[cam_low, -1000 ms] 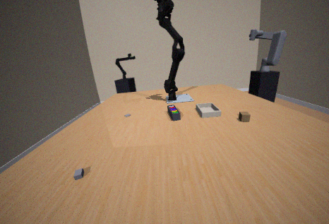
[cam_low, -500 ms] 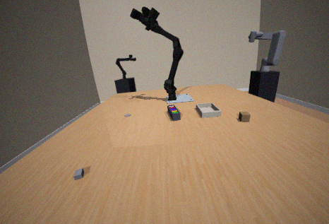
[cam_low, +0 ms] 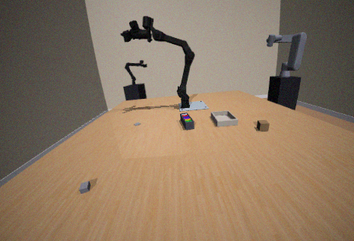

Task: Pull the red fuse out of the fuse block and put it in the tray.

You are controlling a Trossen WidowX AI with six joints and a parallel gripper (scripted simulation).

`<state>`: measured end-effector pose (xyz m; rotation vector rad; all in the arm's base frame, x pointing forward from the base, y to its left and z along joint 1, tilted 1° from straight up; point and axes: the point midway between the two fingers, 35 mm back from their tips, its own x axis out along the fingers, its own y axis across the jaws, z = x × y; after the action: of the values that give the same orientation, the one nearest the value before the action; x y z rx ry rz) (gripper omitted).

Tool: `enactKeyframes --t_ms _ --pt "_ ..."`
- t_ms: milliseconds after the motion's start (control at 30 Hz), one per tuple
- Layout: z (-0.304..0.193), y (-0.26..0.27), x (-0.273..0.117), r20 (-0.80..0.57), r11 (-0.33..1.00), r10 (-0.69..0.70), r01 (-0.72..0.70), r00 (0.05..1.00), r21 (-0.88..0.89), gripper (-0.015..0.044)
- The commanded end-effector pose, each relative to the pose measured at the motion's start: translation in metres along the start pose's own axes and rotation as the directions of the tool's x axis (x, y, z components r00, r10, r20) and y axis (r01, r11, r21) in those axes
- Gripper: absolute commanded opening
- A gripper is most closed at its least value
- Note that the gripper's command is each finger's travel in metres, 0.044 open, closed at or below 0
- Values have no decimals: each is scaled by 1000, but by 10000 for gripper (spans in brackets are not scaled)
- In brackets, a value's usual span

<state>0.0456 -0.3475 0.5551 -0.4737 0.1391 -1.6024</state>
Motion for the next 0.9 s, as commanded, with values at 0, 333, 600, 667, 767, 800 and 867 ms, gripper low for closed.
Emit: enactKeyframes --t_ms 0,333,600,667,767,800,867 --pt "-20 66 -2 -71 973 192 -199 979 -114 68" --pt "-63 222 -62 -232 660 609 -647 758 -381 68" --pt "-103 318 -157 -389 167 804 -799 449 -578 68" --pt "-115 335 -185 -433 25 824 -788 364 -615 68" --pt "-132 354 -229 -502 -186 832 -732 238 -656 68" --pt "-139 359 -245 -526 -257 828 -701 196 -666 68" --pt "-152 367 -276 -575 -393 811 -622 113 -677 68"
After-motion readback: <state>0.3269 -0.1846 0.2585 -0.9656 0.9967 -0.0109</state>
